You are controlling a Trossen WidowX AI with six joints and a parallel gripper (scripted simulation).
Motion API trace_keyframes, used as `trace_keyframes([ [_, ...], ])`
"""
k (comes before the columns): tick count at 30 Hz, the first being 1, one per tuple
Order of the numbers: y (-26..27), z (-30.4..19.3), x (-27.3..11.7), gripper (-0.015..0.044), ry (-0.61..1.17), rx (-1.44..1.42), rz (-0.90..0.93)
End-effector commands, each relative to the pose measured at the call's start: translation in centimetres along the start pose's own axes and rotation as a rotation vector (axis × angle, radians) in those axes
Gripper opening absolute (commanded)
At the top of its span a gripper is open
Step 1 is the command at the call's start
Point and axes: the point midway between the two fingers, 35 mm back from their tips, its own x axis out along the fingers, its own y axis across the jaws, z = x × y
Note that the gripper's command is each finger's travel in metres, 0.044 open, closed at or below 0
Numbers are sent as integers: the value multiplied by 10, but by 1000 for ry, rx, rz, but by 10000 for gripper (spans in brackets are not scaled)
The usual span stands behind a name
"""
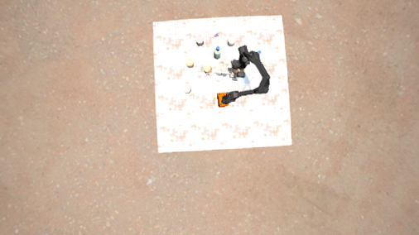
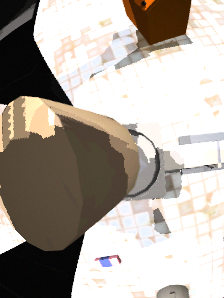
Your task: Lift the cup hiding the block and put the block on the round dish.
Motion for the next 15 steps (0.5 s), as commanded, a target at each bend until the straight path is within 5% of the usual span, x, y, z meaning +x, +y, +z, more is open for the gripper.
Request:
trace_keyframes([
  [1,4,-14,6,0,-27,11,0],
  [15,26,-68,41,0,-83,28,10],
])
